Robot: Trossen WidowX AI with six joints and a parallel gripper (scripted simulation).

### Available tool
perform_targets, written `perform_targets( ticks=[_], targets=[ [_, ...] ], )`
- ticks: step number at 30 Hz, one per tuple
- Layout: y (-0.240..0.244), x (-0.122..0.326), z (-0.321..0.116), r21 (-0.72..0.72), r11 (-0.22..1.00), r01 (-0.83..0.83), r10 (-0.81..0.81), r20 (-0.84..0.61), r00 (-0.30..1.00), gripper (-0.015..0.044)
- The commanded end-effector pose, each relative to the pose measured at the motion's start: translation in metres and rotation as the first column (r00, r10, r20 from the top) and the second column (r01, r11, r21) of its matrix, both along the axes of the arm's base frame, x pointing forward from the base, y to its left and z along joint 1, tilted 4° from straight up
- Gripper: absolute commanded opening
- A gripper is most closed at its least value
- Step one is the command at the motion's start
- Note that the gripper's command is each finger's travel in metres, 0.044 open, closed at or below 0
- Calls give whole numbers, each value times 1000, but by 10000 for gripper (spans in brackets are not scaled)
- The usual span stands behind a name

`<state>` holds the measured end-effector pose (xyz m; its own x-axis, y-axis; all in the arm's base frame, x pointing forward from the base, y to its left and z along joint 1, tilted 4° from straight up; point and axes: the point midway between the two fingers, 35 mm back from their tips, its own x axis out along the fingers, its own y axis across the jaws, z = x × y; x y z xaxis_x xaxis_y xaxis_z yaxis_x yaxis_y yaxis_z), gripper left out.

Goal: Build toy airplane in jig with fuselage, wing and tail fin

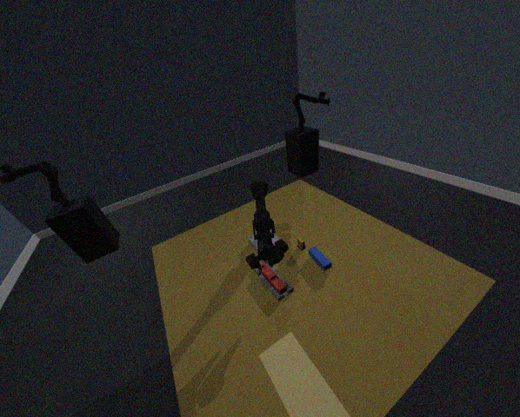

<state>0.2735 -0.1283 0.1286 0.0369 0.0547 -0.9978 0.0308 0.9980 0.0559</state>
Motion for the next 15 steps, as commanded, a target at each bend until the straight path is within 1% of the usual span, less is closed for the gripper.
perform_targets(
  ticks=[1, 5, 8, 10, 15],
  targets=[
    [0, 1, -2, 5, 999, 52, -52, -8, 999, 440],
    [0, 2, -2, 4, 999, 52, -52, -8, 999, 440],
    [15, 11, -1, 0, 999, 53, -53, -5, 999, 440],
    [35, 23, 0, -6, 999, 54, -54, 0, 999, 440],
    [106, 48, 1, -6, 999, 50, -50, 11, 999, 440]
  ],
)
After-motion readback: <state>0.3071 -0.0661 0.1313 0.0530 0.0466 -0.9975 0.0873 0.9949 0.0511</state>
